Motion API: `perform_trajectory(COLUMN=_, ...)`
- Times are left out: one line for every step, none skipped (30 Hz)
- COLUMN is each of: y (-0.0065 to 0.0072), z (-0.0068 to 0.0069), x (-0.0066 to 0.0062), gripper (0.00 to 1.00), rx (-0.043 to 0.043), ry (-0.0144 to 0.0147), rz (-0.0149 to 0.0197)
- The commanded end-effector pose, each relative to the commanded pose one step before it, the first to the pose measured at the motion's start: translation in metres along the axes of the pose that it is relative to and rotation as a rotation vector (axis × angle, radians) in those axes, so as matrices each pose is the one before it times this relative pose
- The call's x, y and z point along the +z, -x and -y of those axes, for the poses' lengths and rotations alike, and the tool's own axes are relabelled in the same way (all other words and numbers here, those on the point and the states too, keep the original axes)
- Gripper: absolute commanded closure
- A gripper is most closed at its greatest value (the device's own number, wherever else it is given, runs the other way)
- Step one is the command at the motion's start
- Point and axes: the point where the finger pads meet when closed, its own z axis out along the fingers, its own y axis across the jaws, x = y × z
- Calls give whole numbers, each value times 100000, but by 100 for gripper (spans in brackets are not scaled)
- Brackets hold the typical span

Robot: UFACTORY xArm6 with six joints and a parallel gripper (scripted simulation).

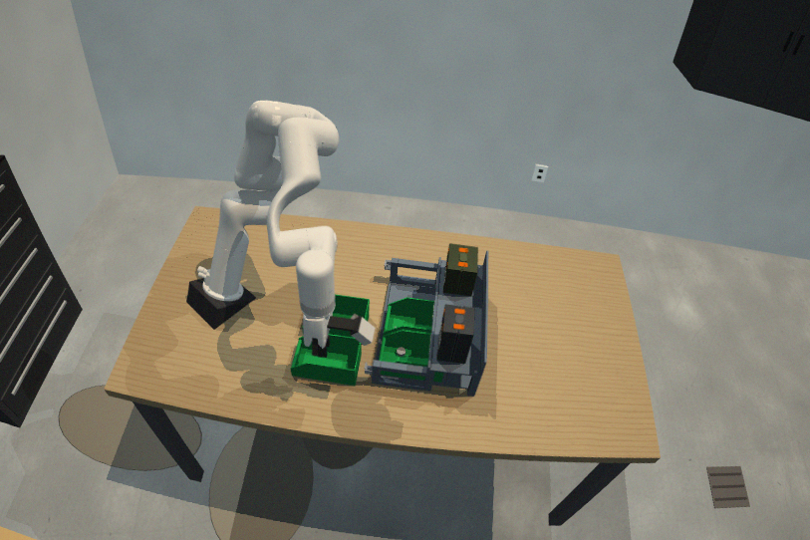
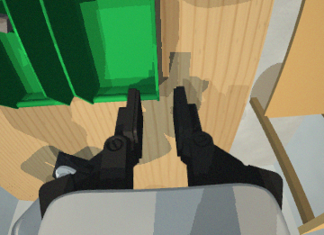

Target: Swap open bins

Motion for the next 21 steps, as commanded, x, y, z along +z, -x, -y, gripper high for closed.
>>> perform_trajectory(y=-91, z=-71, x=-191, gripper=74, rx=-81, ry=312, rz=-237)
perform_trajectory(y=0, z=0, x=-13, gripper=74, rx=0, ry=0, rz=0)
perform_trajectory(y=0, z=0, x=-10, gripper=74, rx=0, ry=0, rz=0)
perform_trajectory(y=0, z=0, x=-8, gripper=74, rx=0, ry=0, rz=0)
perform_trajectory(y=0, z=0, x=-5, gripper=74, rx=0, ry=0, rz=0)
perform_trajectory(y=0, z=0, x=-3, gripper=74, rx=0, ry=0, rz=0)
perform_trajectory(y=0, z=0, x=-2, gripper=74, rx=0, ry=0, rz=0)
perform_trajectory(y=0, z=0, x=-1, gripper=74, rx=0, ry=0, rz=0)
perform_trajectory(y=0, z=0, x=0, gripper=74, rx=0, ry=0, rz=0)
perform_trajectory(y=0, z=0, x=0, gripper=100, rx=0, ry=0, rz=0)
perform_trajectory(y=0, z=0, x=0, gripper=100, rx=0, ry=0, rz=0)
perform_trajectory(y=0, z=0, x=0, gripper=100, rx=0, ry=0, rz=0)
perform_trajectory(y=0, z=0, x=0, gripper=100, rx=0, ry=0, rz=0)
perform_trajectory(y=0, z=0, x=0, gripper=100, rx=0, ry=0, rz=0)
perform_trajectory(y=0, z=0, x=0, gripper=100, rx=0, ry=0, rz=0)
perform_trajectory(y=0, z=0, x=0, gripper=100, rx=0, ry=0, rz=0)
perform_trajectory(y=0, z=0, x=0, gripper=100, rx=0, ry=0, rz=0)
perform_trajectory(y=0, z=0, x=0, gripper=100, rx=0, ry=0, rz=0)
perform_trajectory(y=0, z=0, x=0, gripper=100, rx=0, ry=0, rz=0)
perform_trajectory(y=0, z=0, x=0, gripper=100, rx=0, ry=0, rz=0)
perform_trajectory(y=0, z=0, x=0, gripper=100, rx=0, ry=0, rz=0)
